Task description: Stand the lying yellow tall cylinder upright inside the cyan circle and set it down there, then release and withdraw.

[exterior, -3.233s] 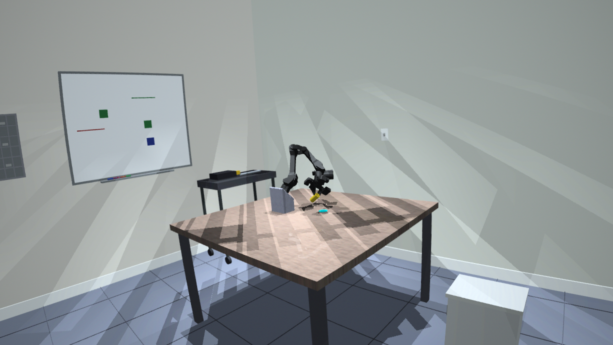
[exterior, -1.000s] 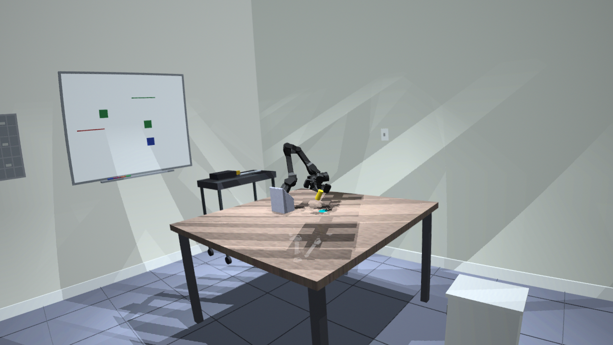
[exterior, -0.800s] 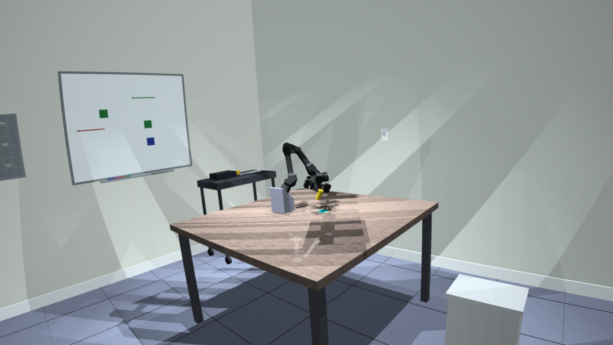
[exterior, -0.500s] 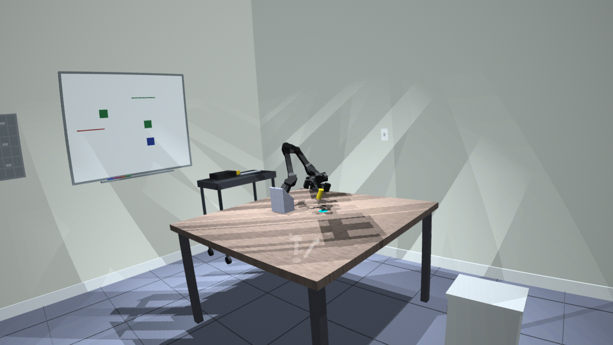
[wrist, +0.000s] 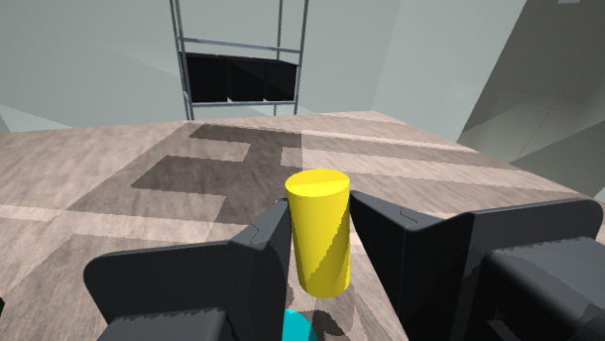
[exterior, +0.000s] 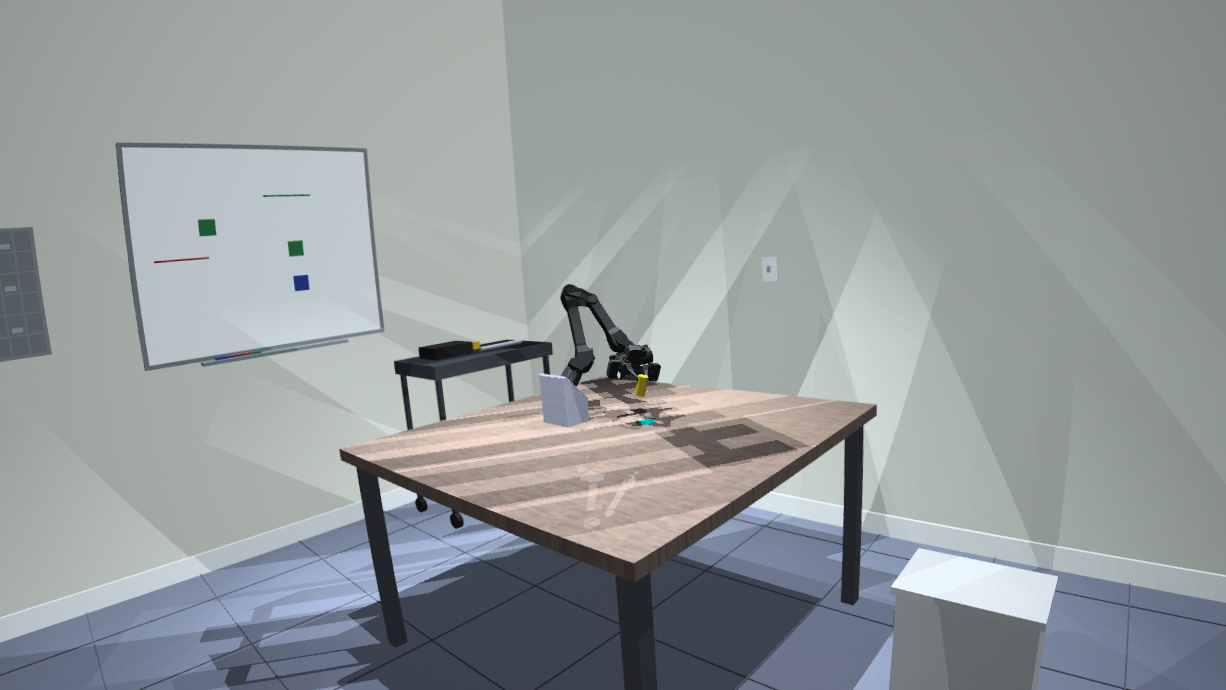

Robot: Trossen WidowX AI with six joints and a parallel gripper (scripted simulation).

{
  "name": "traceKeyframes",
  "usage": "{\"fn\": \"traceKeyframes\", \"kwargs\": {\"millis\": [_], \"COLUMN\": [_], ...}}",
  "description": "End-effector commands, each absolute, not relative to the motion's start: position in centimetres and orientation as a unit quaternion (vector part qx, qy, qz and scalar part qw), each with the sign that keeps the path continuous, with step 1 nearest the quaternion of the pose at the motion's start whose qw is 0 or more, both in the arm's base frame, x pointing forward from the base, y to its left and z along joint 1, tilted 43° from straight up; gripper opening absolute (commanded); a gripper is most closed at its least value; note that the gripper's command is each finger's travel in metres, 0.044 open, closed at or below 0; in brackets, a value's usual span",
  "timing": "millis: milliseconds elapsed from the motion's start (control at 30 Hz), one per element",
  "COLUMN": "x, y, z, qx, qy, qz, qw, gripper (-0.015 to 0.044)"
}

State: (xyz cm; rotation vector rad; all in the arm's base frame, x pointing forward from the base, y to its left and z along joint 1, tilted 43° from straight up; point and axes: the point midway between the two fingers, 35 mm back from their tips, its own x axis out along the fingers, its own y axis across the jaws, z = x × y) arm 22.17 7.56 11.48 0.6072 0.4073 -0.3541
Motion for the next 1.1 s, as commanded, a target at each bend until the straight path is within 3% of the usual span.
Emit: {"fn": "traceKeyframes", "kwargs": {"millis": [0,1067], "x": [22.1,21.1], "y": [7.5,7.4], "z": [11.8,12.9], "qx": [0.308,0.377], "qy": [0.182,0.1], "qz": [-0.173,-0.161], "qw": [0.918,0.907], "gripper": [0.0105,0.0105]}}
